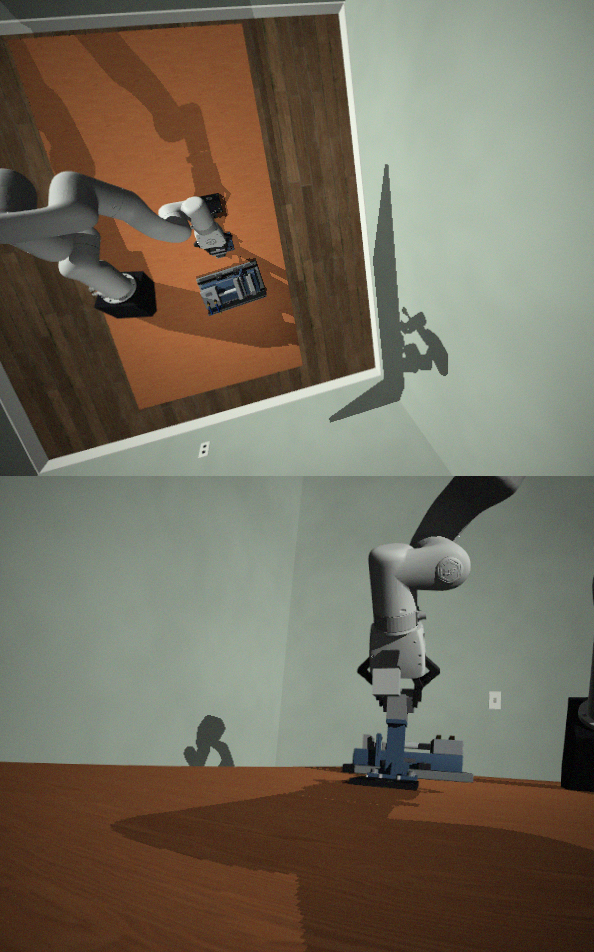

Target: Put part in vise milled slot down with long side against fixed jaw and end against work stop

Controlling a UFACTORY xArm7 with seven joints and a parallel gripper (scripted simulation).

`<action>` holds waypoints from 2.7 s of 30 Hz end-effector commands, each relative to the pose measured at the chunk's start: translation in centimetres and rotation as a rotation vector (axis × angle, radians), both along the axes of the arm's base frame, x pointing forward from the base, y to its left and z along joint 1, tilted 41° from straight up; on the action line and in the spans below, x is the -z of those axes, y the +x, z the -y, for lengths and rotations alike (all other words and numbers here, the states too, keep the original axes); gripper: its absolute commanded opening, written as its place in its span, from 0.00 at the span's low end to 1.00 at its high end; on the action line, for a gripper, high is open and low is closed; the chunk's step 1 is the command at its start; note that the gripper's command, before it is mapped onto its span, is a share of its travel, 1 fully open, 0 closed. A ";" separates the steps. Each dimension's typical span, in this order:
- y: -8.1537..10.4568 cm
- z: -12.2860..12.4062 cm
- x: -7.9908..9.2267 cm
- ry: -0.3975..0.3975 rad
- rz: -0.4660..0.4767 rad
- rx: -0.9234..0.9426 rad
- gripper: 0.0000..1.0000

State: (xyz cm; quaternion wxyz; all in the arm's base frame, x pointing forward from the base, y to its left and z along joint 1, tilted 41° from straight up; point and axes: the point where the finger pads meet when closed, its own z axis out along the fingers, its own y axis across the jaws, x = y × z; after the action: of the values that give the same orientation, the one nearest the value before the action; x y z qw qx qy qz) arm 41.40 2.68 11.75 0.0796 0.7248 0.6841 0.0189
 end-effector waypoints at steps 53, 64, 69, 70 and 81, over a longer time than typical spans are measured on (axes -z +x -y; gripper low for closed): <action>-0.2 1.0 -1.1 0.000 0.002 0.003 0.00; -0.3 1.4 -1.6 0.000 0.002 0.003 0.00; -0.3 1.6 -1.8 0.000 0.002 0.003 0.00; -0.4 1.6 -1.8 0.000 0.002 0.003 0.00; -0.4 1.8 -2.1 0.000 0.002 0.003 0.00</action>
State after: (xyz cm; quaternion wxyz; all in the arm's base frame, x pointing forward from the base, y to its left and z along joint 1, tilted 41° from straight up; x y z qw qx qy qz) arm 40.91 1.01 13.70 0.0794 0.7248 0.6841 0.0187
